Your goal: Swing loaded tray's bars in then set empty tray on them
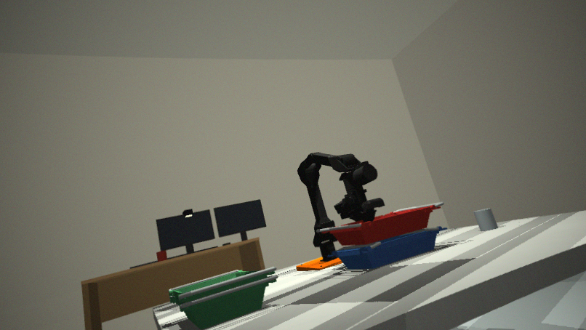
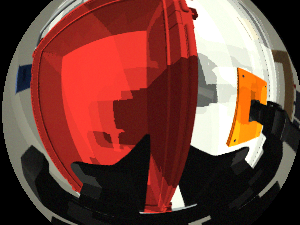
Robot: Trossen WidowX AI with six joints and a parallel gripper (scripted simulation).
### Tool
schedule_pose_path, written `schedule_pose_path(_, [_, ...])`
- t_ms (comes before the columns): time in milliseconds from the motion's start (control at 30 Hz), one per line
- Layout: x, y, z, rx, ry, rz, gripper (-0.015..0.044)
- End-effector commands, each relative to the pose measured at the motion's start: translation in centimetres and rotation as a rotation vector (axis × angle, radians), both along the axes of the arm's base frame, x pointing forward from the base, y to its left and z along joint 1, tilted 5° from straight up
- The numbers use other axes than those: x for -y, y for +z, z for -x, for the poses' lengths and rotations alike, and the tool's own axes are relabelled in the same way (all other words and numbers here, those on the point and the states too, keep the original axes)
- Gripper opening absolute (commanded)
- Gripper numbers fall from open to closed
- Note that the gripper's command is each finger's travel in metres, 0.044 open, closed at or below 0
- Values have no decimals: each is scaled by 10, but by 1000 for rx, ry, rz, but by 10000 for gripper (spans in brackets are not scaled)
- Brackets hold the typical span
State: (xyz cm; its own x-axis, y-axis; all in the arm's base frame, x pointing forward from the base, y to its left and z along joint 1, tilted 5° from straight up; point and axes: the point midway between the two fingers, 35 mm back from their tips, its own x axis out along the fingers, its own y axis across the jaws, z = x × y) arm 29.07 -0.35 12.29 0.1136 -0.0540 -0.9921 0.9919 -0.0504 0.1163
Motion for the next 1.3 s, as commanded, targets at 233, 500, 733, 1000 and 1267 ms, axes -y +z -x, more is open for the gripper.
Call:
schedule_pose_path(233, [0, -5, 7, -30, 0, -2, 161])
schedule_pose_path(500, [0, -5, 7, -30, 0, -2, 279])
schedule_pose_path(733, [0, -5, 7, -30, 0, -2, 381])
schedule_pose_path(1000, [1, -4, 6, -27, -1, 0, 440])
schedule_pose_path(1267, [0, 11, 4, -27, -1, 0, 440])
